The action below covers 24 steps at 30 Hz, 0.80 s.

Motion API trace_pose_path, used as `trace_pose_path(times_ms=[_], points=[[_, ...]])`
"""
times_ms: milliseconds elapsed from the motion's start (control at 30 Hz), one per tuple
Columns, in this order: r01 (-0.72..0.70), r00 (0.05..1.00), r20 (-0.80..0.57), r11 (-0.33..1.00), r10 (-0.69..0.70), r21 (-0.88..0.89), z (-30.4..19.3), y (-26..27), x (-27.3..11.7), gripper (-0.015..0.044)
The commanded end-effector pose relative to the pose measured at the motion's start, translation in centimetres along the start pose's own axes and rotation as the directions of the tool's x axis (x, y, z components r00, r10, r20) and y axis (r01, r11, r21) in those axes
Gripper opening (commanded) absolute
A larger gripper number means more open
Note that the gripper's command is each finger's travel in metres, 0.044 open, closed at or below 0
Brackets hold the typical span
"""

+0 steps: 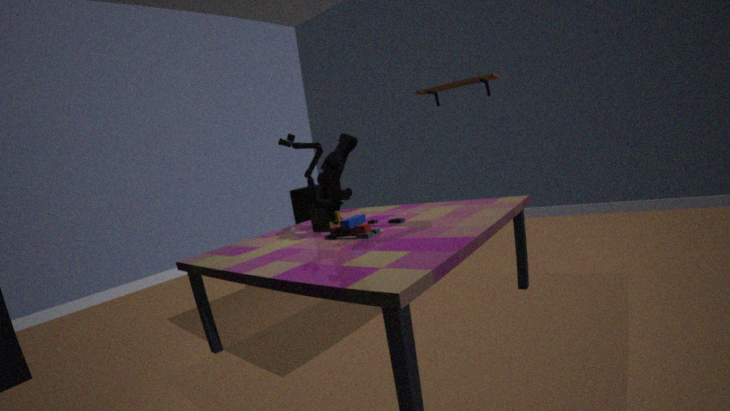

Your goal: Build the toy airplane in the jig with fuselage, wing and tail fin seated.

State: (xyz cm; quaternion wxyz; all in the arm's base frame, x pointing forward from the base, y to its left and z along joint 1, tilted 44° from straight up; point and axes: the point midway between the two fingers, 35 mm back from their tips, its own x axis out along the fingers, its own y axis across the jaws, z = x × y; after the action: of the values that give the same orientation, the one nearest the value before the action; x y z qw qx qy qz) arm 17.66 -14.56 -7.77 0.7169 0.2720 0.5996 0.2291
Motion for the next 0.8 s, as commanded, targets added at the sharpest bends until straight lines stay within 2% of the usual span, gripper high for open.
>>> trace_pose_path(times_ms=[0,400,567,633,733,767], points=[[-0.002,1.000,0.004,1.000,0.002,0.004,0.1,0.1,0.6,0.0065],[-0.003,1.000,0.005,1.000,0.003,0.004,0.0,0.1,1.7,0.0065],[-0.002,1.000,0.004,1.000,0.002,-0.001,0.0,0.1,1.5,0.0031],[-0.002,1.000,0.004,1.000,0.002,-0.001,0.0,0.1,1.5,0.0000],[-0.002,1.000,0.004,1.000,0.002,-0.001,0.0,0.1,1.5,0.0000],[-0.002,1.000,0.004,1.000,0.002,-0.001,0.0,0.1,1.5,0.0026]])
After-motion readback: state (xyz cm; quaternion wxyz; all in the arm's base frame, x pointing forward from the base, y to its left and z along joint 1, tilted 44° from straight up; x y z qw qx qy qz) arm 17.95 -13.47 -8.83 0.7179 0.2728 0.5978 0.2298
